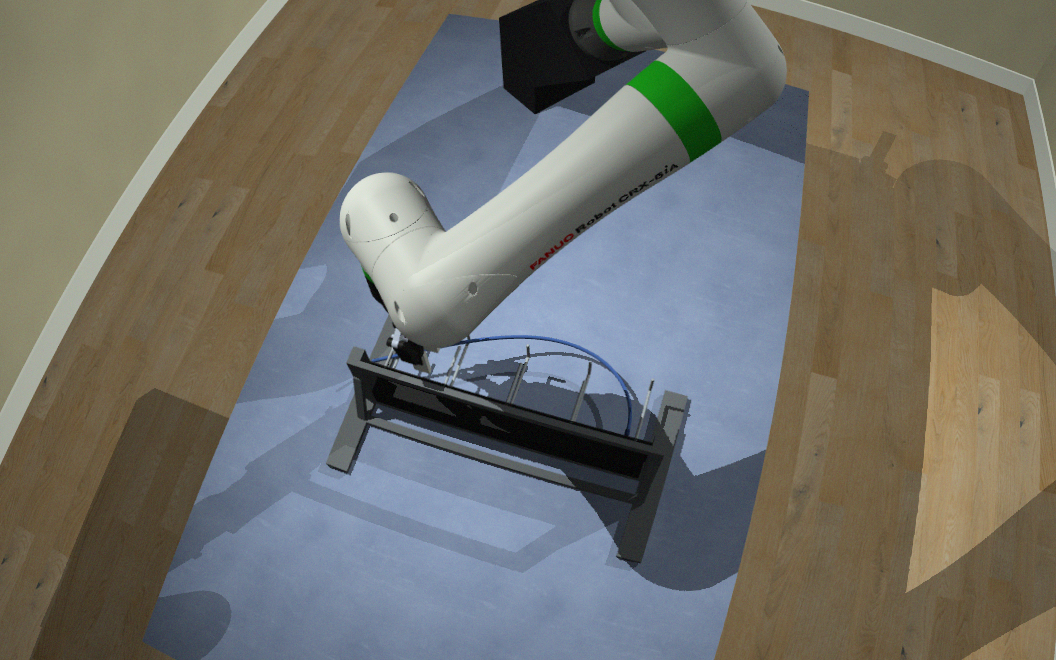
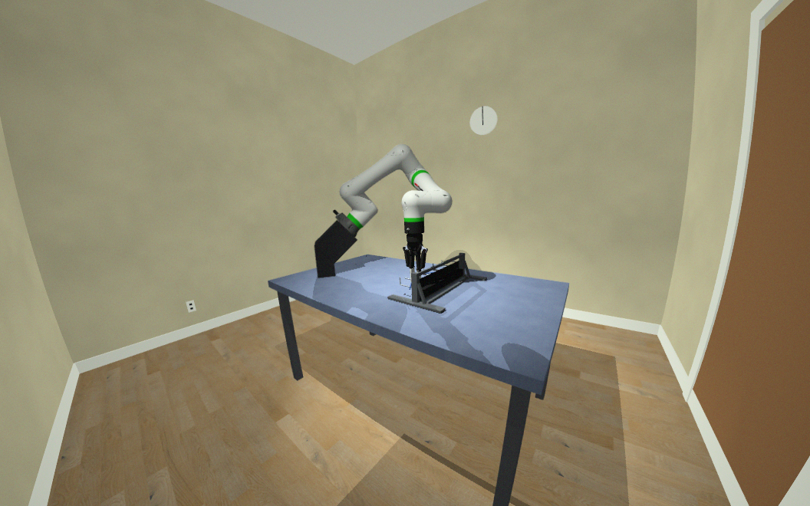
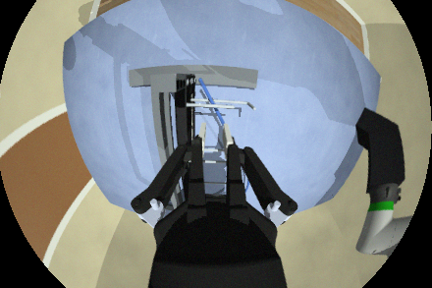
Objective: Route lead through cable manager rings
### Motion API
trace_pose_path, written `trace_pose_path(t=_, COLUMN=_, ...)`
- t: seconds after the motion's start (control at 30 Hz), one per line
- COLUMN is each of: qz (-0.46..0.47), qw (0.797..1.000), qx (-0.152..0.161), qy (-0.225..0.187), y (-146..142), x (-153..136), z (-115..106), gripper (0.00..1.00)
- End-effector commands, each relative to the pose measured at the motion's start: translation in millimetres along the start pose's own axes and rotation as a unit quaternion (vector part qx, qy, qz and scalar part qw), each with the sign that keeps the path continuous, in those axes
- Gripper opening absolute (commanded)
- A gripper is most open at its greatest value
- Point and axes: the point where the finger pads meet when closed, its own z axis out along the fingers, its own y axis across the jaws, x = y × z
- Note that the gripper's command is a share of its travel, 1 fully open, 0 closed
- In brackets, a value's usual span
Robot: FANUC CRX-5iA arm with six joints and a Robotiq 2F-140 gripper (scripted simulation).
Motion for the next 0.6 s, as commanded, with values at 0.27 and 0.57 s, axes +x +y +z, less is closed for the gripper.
trace_pose_path(t=0.27, qz=0.000, qw=1.000, qx=0.000, qy=0.000, y=-0.1, x=0.2, z=-0.3, gripper=0.20)
trace_pose_path(t=0.57, qz=0.000, qw=1.000, qx=0.000, qy=0.000, y=-0.2, x=0.2, z=-2.7, gripper=0.20)
